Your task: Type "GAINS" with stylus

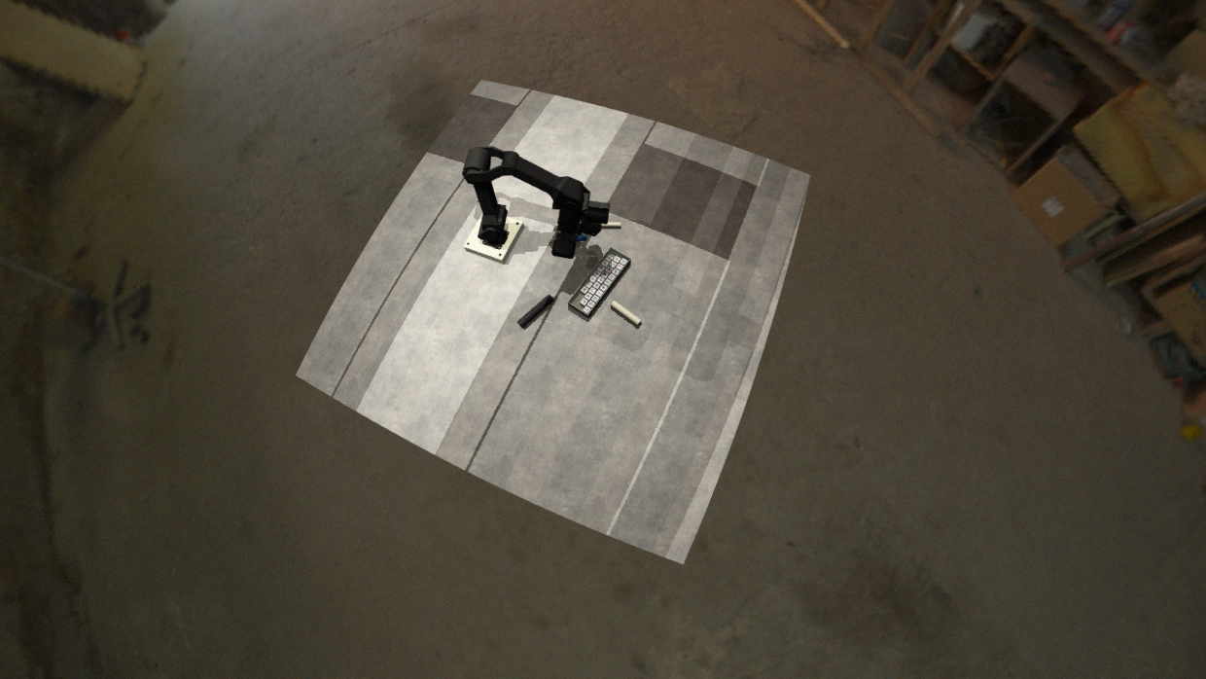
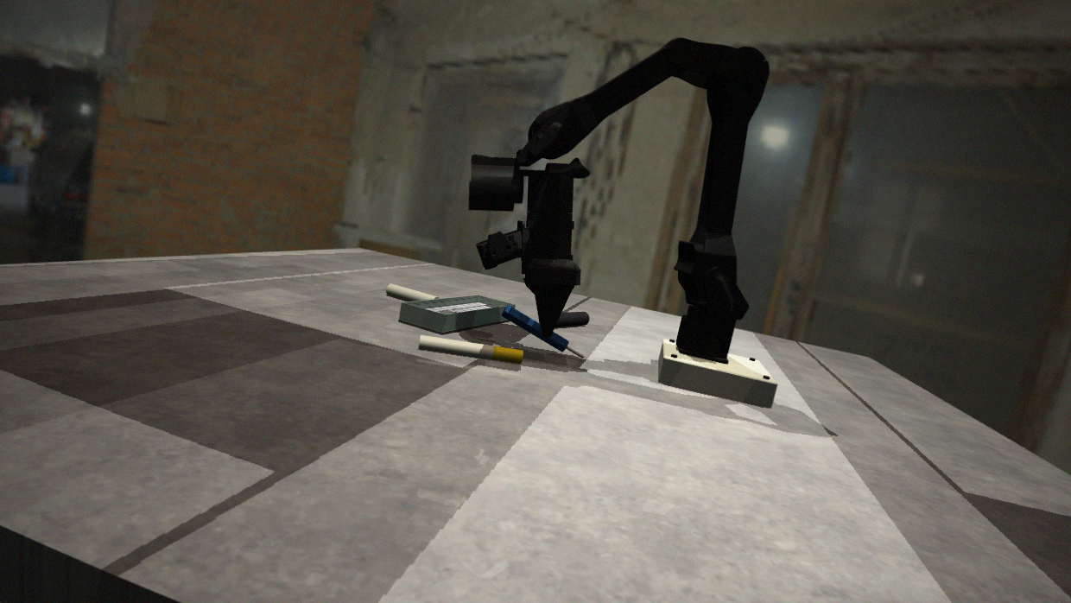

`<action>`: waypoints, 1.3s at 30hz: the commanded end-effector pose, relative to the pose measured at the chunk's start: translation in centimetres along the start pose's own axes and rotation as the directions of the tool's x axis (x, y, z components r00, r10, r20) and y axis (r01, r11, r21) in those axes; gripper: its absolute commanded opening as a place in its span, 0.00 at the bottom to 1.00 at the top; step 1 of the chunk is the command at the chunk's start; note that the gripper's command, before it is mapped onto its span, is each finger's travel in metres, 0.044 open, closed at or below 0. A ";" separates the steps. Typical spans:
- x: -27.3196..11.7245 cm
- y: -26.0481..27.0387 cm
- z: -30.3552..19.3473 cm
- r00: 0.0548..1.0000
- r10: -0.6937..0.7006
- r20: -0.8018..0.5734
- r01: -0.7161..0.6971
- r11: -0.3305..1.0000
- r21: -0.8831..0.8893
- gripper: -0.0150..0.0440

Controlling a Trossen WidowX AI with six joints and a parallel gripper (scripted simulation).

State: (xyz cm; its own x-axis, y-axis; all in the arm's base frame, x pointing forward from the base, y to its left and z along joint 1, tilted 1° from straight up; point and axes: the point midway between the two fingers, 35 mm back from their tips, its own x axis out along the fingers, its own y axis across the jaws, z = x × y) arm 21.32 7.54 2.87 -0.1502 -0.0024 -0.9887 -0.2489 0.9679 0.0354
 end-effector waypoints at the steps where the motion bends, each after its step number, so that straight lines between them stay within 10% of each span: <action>1: 0.0 -1.3 1.5 0.992 0.006 0.123 -0.011 0.999 0.039 0.25; 22: -4.9 -11.5 7.0 0.676 -0.193 0.711 -0.037 0.955 0.295 0.25; 39: -10.0 -17.6 5.7 0.358 -0.410 0.839 -0.027 0.894 0.448 0.25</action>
State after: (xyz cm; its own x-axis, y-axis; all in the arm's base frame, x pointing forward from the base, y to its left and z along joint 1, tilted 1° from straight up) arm 32.67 -7.96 11.30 0.8492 -0.1842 -0.4949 0.2108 0.9775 -0.0023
